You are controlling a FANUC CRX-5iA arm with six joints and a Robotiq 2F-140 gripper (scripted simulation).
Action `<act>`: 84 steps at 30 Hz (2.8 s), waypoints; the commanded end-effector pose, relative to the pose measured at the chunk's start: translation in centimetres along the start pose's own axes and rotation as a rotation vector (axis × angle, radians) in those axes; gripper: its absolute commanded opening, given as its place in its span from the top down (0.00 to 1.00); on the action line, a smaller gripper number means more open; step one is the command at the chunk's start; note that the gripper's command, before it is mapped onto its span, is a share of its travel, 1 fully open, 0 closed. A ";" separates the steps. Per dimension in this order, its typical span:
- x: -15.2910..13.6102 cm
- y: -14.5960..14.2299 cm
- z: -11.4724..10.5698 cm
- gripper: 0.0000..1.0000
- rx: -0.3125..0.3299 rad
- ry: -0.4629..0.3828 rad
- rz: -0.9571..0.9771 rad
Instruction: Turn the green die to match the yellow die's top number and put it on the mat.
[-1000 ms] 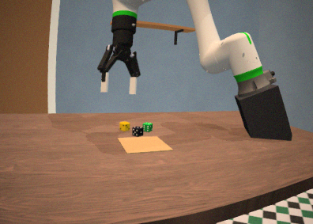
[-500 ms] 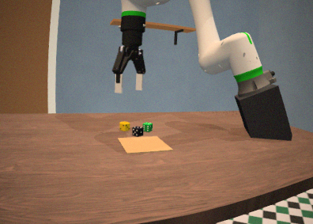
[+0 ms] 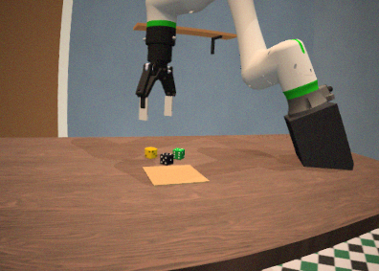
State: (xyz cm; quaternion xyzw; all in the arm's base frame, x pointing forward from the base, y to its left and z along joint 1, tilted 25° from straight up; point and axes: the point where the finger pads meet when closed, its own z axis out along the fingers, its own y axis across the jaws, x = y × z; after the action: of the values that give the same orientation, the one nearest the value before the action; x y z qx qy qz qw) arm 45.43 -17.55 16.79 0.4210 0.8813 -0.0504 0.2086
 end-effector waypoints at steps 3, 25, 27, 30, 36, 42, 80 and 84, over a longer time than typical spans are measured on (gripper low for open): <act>-0.1 0.1 2.0 0.00 -0.001 -0.001 0.000; -0.1 0.1 6.3 0.00 -0.001 -0.001 0.000; -0.1 0.1 6.3 0.00 -0.001 -0.001 0.000; -0.1 0.1 6.3 0.00 -0.001 -0.001 0.000; -0.1 0.1 6.3 0.00 -0.001 -0.001 0.000; -0.1 0.1 6.3 0.00 -0.001 -0.001 0.000; 7.6 -4.4 6.3 0.00 -0.001 -0.001 0.000; 7.6 -4.4 6.3 0.00 -0.001 -0.001 0.000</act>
State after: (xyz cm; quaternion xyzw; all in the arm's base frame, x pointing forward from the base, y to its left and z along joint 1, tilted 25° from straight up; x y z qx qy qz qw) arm 39.90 -16.57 7.61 0.4209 0.8813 -0.0504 0.2089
